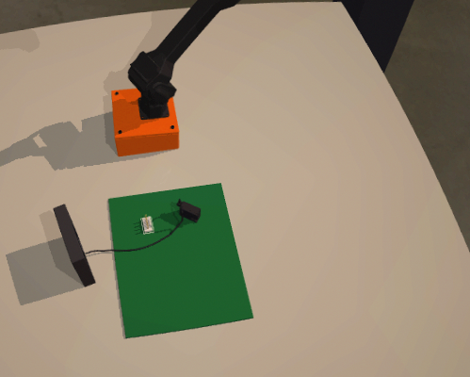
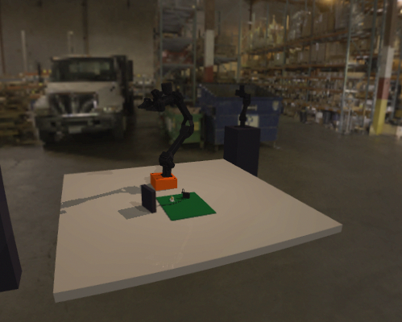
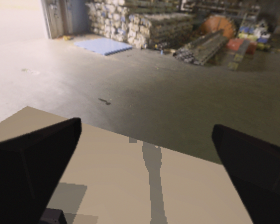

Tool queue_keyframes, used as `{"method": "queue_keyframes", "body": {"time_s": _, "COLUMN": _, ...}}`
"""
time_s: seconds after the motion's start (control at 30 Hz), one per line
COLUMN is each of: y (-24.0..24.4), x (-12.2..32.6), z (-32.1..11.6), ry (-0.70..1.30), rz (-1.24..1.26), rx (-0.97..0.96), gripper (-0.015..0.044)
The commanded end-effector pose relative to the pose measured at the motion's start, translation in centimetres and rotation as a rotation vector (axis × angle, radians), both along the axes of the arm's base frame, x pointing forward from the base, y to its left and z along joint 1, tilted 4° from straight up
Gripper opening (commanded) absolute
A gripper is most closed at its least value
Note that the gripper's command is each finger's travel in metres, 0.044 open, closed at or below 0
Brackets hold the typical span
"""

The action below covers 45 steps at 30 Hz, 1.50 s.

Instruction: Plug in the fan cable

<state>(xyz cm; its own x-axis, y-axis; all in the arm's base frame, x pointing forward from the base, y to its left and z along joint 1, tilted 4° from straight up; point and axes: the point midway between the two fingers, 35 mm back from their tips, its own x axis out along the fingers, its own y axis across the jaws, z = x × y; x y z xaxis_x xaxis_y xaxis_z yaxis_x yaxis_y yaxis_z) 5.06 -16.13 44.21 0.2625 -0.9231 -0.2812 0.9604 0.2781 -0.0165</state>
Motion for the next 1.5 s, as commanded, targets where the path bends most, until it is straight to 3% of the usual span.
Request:
{"method": "queue_keyframes", "body": {"time_s": 0.0, "y": -2.0, "x": 5.6, "z": -4.8, "ry": -0.195, "rz": 0.096, "rx": 0.266, "gripper": 0.044}}
{"method": "queue_keyframes", "body": {"time_s": 0.4, "y": 1.1, "x": 16.3, "z": -16.4, "ry": -0.453, "rz": 0.067, "rx": 0.932, "gripper": 0.044}}
{"method": "queue_keyframes", "body": {"time_s": 0.8, "y": 11.3, "x": 20.8, "z": -28.1, "ry": -0.41, "rz": -0.322, "rx": 1.478, "gripper": 0.044}}
{"method": "queue_keyframes", "body": {"time_s": 1.03, "y": 17.6, "x": 19.4, "z": -33.7, "ry": -0.317, "rz": -0.728, "rx": 1.62, "gripper": 0.044}}
{"method": "queue_keyframes", "body": {"time_s": 1.33, "y": 17.8, "x": 19.2, "z": -34.0, "ry": -0.314, "rz": -0.751, "rx": 1.622, "gripper": 0.044}}
{"method": "queue_keyframes", "body": {"time_s": 1.47, "y": 18.0, "x": 19.5, "z": -36.3, "ry": -0.314, "rz": -0.751, "rx": 1.623, "gripper": 0.044}}
